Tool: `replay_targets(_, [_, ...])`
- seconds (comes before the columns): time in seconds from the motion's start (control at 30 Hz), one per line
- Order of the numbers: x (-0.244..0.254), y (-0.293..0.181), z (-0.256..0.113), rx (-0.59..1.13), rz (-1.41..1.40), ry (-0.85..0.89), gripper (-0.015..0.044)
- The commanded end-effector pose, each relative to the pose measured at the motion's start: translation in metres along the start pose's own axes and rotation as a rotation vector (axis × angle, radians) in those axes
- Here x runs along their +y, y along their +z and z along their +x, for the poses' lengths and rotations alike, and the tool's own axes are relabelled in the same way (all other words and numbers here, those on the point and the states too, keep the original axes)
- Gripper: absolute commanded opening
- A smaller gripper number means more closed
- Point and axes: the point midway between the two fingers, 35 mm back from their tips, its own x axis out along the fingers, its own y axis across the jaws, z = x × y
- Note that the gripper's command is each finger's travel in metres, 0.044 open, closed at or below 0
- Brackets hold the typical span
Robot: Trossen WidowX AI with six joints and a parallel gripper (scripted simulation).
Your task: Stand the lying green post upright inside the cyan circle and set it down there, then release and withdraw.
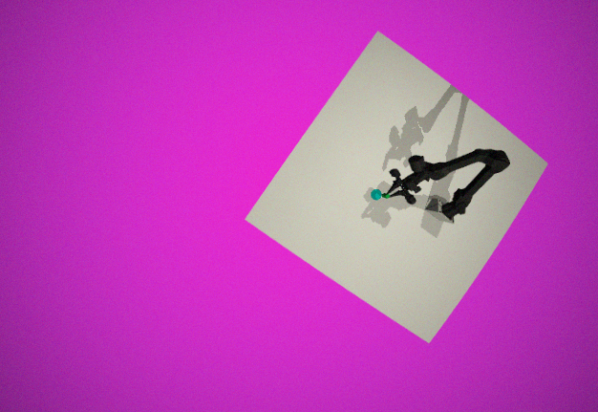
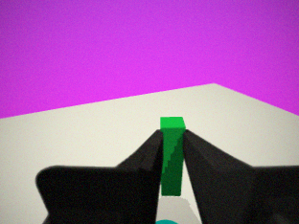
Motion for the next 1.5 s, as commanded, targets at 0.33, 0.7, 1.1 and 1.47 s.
replay_targets(0.33, [-0.001,-0.052,0.005,0.004,-0.004,0.008,0.0023])
replay_targets(0.7, [0.003,-0.09,0.007,0.001,-0.002,0.005,0.0023])
replay_targets(1.1, [0.002,-0.107,0.01,0.012,0.008,0.012,0.0023])
replay_targets(1.47, [0.002,-0.107,0.01,0.012,0.008,0.012,0.0154])
